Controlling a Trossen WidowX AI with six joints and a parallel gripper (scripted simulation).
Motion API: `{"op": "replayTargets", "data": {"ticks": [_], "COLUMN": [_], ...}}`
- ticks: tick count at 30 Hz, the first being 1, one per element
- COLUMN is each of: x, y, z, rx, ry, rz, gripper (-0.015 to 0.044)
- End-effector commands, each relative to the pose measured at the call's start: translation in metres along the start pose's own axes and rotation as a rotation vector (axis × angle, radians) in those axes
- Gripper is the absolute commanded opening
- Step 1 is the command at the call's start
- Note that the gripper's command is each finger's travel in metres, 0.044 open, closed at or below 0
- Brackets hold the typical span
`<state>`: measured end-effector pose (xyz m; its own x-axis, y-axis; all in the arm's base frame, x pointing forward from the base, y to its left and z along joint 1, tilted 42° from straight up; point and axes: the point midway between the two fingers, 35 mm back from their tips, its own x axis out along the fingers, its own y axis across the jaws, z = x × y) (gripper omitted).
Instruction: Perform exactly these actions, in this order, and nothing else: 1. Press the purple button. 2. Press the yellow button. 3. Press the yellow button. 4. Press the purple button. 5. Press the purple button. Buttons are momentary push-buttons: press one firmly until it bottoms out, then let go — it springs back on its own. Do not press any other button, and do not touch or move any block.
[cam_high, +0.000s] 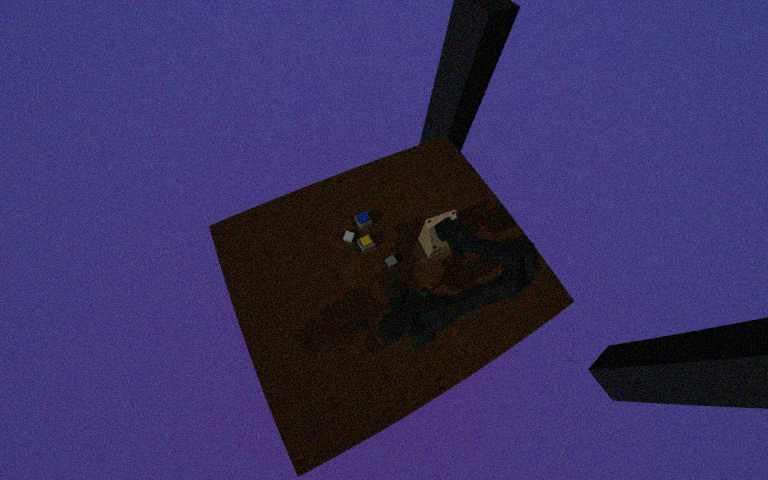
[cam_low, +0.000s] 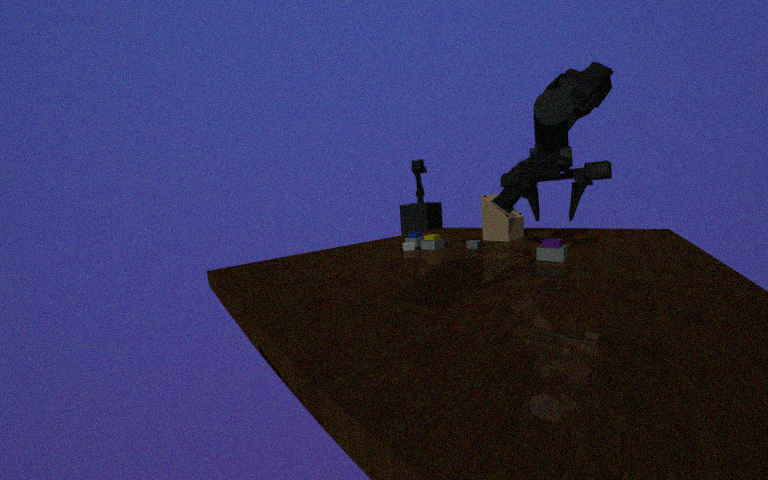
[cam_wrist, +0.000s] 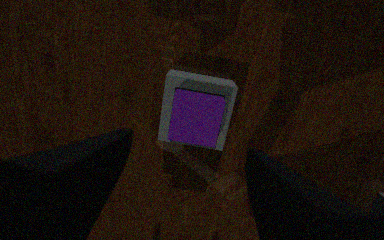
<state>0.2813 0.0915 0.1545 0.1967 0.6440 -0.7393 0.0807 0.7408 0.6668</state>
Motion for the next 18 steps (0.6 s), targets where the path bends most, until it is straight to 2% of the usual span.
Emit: {"op": "replayTargets", "data": {"ticks": [1,6,18], "x": [0.0123,0.0123,0.0146], "y": [-0.0028,-0.0028,-0.0029], "z": [-0.0013,-0.0013,-0.0012], "rx": [0.013,0.013,0.013], "ry": [0.0,0.0,0.0], "rz": [-0.003,-0.003,-0.003], "gripper": [0.0138,0.002,0.002]}}
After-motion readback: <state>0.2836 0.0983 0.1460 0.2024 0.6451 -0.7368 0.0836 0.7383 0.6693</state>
